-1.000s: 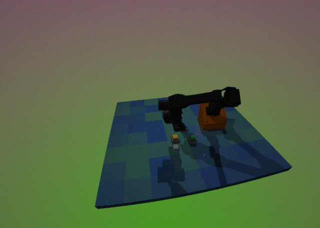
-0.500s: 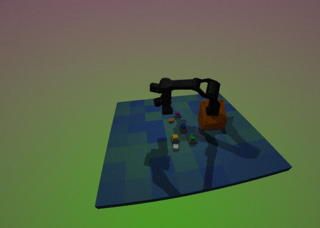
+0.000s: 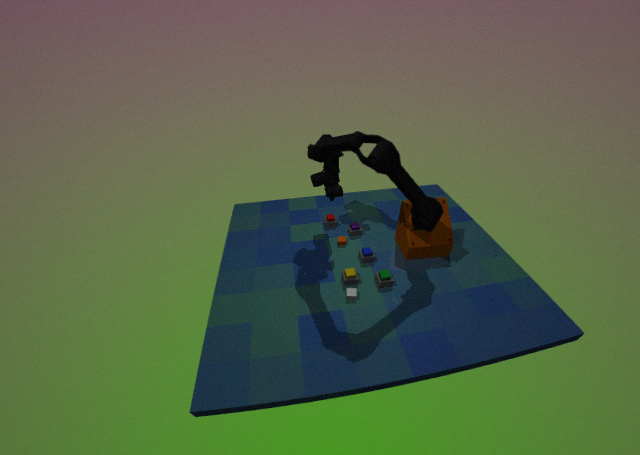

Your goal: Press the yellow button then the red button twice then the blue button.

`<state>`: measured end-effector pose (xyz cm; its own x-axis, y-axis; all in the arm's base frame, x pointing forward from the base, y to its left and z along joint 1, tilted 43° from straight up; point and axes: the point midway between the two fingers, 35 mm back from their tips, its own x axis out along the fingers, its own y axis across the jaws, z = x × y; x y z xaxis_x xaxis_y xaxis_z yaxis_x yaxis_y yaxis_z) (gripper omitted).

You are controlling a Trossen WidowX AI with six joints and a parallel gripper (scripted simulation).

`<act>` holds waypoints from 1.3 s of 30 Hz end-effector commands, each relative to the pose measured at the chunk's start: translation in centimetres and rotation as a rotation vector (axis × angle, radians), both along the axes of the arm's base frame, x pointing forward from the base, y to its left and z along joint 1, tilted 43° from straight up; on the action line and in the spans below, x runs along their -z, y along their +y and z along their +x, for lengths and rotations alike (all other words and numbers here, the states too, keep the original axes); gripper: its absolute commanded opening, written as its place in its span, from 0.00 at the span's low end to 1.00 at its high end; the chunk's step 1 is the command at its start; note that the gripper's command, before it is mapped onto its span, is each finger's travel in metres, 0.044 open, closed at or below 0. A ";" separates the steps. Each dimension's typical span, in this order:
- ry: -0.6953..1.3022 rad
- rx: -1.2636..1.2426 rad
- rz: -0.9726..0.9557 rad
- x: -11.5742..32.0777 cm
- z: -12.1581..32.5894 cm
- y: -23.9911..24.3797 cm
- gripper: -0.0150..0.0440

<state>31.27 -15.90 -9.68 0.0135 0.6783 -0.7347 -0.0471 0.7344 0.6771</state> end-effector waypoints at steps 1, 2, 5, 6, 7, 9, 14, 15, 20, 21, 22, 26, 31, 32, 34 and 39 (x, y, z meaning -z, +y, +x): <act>-0.019 -0.023 -0.009 0.3 0.3 -0.4 0.29; -0.019 -0.023 -0.009 0.3 0.3 -0.4 0.29; -0.019 -0.023 -0.009 0.6 0.4 -0.1 0.29; -0.019 -0.022 -0.009 1.4 0.4 0.5 0.29; -0.019 -0.022 -0.009 2.6 0.5 1.7 0.29; -0.020 -0.023 -0.007 4.6 0.4 3.6 0.29; -0.020 -0.023 -0.007 4.9 0.4 3.9 0.29; -0.020 -0.023 -0.007 4.9 0.4 3.9 0.29; -0.020 -0.023 -0.007 5.5 0.5 4.5 0.29; -0.020 -0.023 -0.006 5.6 0.5 4.6 0.29; -0.020 -0.023 -0.006 5.7 0.5 4.7 0.29; -0.020 -0.023 -0.006 6.2 0.5 5.1 0.29; -0.020 -0.023 -0.006 6.8 0.5 5.7 0.29; -0.020 -0.023 -0.005 6.9 0.5 5.8 0.29; -0.020 -0.023 -0.005 7.1 0.5 6.0 0.29; -0.020 -0.023 -0.005 7.2 0.5 6.1 0.29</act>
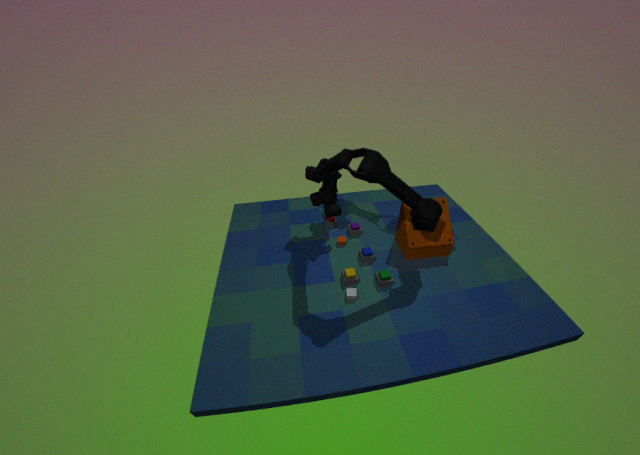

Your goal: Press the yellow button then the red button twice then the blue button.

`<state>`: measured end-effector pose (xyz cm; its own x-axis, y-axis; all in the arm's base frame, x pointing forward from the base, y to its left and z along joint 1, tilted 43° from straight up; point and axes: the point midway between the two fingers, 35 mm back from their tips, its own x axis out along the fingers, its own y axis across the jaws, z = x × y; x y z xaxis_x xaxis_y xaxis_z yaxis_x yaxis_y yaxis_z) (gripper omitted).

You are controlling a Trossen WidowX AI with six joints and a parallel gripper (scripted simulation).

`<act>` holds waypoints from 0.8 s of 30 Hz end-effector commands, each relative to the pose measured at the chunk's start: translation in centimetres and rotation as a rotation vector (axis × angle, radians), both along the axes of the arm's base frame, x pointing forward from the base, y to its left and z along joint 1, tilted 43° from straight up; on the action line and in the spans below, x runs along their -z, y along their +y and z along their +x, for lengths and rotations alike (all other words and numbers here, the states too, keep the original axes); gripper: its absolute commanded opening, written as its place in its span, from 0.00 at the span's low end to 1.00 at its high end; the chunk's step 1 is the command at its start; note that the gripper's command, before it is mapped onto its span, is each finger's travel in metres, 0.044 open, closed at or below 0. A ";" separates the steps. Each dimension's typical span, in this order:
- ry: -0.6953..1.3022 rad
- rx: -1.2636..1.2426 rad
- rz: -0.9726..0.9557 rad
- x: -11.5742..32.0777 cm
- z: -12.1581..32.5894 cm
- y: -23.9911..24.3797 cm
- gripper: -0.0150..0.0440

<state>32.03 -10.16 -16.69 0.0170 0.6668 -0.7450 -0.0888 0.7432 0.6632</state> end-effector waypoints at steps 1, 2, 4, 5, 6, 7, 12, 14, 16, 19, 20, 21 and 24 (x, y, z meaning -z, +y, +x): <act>0.011 0.006 0.011 0.2 -0.3 0.3 0.29; 0.011 0.006 0.011 0.2 -0.3 0.3 0.29; 0.011 0.006 0.011 0.2 -0.3 0.3 0.29; 0.011 0.006 0.011 0.2 -0.3 0.3 0.29; 0.011 0.006 0.011 0.2 -0.3 0.3 0.29; 0.011 0.006 0.011 0.2 -0.3 0.3 0.29; 0.011 0.006 0.011 0.2 -0.3 0.3 0.29; 0.011 0.006 0.011 0.2 -0.3 0.3 0.29; 0.011 0.006 0.011 0.2 -0.3 0.3 0.29; 0.011 0.006 0.011 0.2 -0.3 0.3 0.29; 0.011 0.006 0.011 0.2 -0.3 0.3 0.29; 0.011 0.006 0.011 0.2 -0.3 0.3 0.29; 0.005 0.001 0.003 -0.1 -0.1 -0.1 0.29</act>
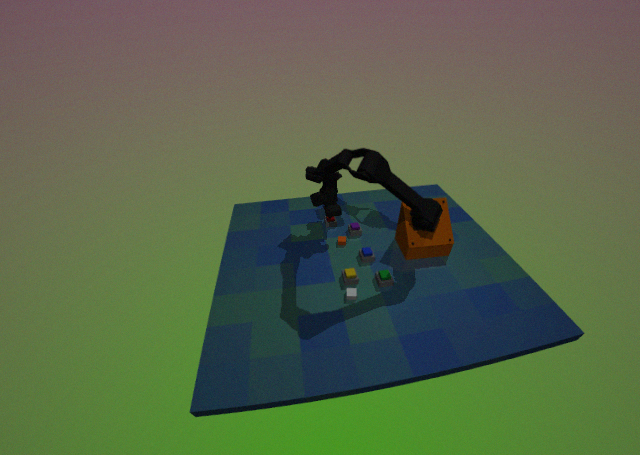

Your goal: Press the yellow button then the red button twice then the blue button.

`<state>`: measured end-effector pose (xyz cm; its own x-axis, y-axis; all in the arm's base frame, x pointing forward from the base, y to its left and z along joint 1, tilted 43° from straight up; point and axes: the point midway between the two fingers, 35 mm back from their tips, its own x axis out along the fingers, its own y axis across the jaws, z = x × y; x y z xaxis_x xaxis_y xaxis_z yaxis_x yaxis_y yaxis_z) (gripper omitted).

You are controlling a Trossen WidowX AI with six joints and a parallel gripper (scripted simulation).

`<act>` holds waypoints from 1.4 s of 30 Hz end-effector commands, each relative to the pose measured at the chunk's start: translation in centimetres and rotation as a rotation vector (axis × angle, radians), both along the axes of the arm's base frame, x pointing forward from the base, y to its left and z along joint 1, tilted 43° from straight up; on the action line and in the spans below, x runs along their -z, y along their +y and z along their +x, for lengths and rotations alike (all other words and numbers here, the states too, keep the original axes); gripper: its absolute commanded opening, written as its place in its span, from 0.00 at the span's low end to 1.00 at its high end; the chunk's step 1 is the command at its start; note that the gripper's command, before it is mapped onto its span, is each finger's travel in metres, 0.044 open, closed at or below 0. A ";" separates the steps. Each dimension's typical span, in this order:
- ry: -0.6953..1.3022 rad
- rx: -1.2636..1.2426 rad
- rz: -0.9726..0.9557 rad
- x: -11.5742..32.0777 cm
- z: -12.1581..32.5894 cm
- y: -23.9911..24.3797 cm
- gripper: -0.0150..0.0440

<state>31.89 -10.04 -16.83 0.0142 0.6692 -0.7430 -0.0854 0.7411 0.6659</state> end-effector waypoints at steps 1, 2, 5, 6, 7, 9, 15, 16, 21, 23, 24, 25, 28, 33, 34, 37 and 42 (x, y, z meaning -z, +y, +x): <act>0.003 0.002 0.002 -1.1 -0.1 -1.0 0.29; 0.006 0.005 0.005 -2.0 -0.2 -1.8 0.29; 0.007 0.005 0.006 -2.3 -0.2 -2.0 0.29; 0.007 0.005 0.006 -2.3 -0.2 -2.0 0.29; 0.007 0.005 0.006 -2.3 -0.2 -2.0 0.29; 0.007 0.005 0.006 -2.3 -0.2 -2.0 0.29; 0.007 0.005 0.006 -1.6 -0.2 -1.4 0.29; 0.007 0.005 0.006 -1.5 -0.2 -1.3 0.29; 0.007 0.005 0.007 -0.9 -0.1 -0.7 0.29; 0.007 0.005 0.007 -0.7 -0.1 -0.5 0.29; 0.006 0.005 0.007 -0.6 -0.1 -0.4 0.29; 0.006 0.005 0.007 -0.5 -0.1 -0.3 0.29; 0.006 0.005 0.007 -0.1 -0.2 0.0 0.29; 0.006 0.005 0.008 0.1 -0.2 0.2 0.29; 0.006 0.005 0.008 0.1 -0.2 0.2 0.29; 0.006 0.005 0.008 0.1 -0.2 0.2 0.29; 0.006 0.005 0.008 0.1 -0.2 0.2 0.29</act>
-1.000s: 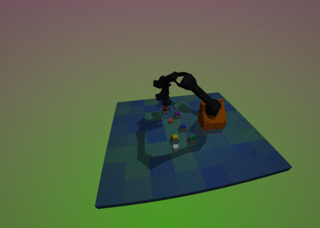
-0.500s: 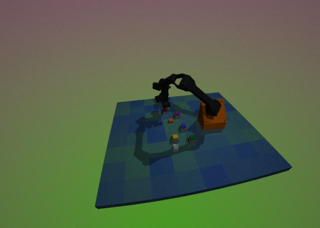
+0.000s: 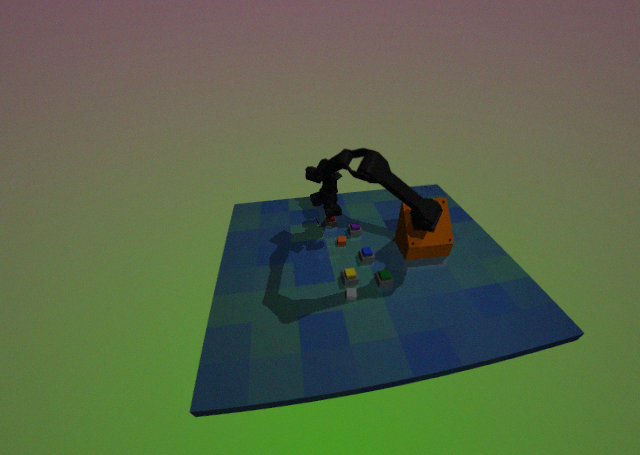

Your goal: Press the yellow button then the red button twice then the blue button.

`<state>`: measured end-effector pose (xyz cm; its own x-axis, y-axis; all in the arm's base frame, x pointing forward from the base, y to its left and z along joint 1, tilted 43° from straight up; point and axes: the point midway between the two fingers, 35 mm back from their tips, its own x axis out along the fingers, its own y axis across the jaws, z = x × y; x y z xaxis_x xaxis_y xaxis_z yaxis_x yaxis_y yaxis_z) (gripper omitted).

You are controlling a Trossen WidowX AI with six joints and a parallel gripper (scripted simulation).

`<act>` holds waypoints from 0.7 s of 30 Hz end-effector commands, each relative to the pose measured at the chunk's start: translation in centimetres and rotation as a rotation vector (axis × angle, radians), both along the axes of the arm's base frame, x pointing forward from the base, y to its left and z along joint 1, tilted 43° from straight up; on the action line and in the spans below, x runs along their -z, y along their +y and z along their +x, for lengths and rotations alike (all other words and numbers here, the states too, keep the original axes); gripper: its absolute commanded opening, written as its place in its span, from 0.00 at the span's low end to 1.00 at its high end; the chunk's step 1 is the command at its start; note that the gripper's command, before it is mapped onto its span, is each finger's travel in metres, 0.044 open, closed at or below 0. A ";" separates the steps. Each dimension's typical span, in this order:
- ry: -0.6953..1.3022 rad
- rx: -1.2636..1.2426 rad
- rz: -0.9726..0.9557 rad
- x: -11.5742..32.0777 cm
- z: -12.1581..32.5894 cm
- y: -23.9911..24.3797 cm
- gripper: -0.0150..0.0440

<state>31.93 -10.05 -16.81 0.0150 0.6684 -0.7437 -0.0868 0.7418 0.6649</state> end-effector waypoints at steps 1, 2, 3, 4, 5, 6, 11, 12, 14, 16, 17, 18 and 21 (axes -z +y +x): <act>0.008 0.006 0.009 0.1 -0.2 0.2 0.29; 0.008 0.006 0.009 0.1 -0.2 0.2 0.29; 0.008 0.006 0.009 0.1 -0.2 0.2 0.29; 0.008 0.006 0.009 0.1 -0.2 0.2 0.29; 0.008 0.006 0.009 0.1 -0.2 0.2 0.29; 0.008 0.006 0.009 0.1 -0.2 0.2 0.29; 0.008 0.006 0.009 0.1 -0.2 0.2 0.29; 0.008 0.006 0.009 0.1 -0.2 0.2 0.29; 0.008 0.006 0.009 0.1 -0.2 0.2 0.29; 0.002 0.001 0.001 -0.3 0.0 -0.2 0.29; 0.005 0.003 0.004 -1.1 -0.1 -1.0 0.29; 0.007 0.005 0.006 -2.0 -0.2 -1.8 0.29; 0.008 0.006 0.007 -2.3 -0.2 -2.0 0.29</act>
<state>31.20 -11.16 -15.31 0.0021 0.6857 -0.7279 -0.0612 0.7266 0.6843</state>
